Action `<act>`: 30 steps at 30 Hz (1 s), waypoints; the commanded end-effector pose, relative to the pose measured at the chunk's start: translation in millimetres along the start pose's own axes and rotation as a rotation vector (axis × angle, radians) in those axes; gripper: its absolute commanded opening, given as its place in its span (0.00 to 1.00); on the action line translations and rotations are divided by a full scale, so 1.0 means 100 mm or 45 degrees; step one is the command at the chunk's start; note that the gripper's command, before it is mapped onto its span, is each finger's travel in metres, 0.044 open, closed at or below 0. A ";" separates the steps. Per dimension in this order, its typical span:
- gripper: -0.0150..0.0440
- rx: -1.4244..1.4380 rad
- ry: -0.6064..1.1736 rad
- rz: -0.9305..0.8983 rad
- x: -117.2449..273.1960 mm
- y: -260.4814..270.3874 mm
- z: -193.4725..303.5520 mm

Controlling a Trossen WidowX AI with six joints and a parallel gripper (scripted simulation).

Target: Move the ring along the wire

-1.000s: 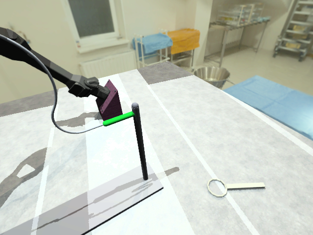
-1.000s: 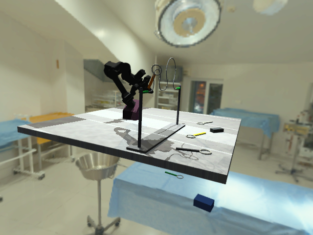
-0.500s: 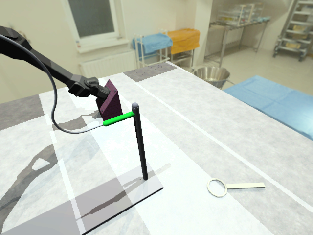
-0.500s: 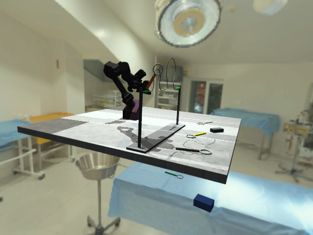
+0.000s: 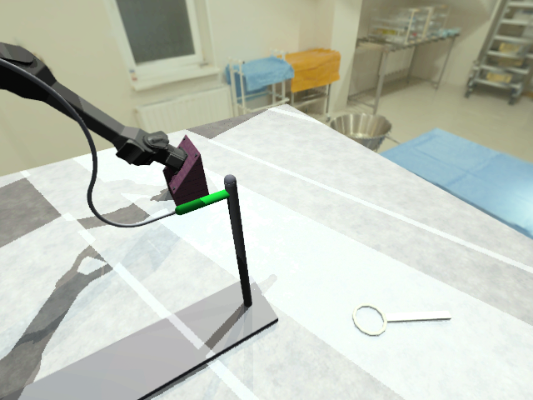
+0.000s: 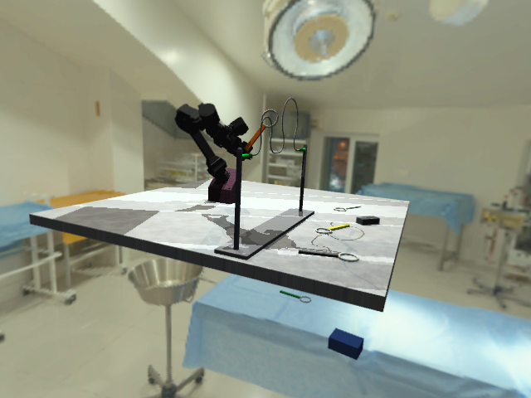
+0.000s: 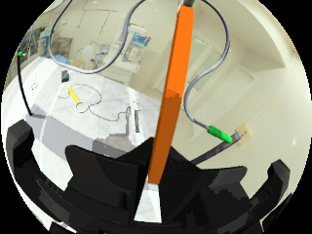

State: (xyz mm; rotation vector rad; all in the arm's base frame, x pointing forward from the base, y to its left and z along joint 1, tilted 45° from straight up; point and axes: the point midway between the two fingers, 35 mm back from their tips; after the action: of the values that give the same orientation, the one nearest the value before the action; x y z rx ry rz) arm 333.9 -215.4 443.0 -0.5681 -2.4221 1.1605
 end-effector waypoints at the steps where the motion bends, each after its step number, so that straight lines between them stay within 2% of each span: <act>1: 0.00 0.089 -0.015 0.055 0.02 -0.07 -0.02; 30: 0.00 0.829 -0.133 0.451 0.11 -0.48 -0.30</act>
State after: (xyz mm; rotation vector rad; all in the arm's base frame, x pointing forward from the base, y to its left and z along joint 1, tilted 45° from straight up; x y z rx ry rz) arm 330.8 -220.6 496.1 -0.7328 -1.9312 1.9822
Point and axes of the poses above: the point midway between the two fingers, 35 mm back from their tips, its own x axis back along the fingers, its own y axis across the jaws, z = x × y, and after that the axes turned 13 degrees about -x, right-handed
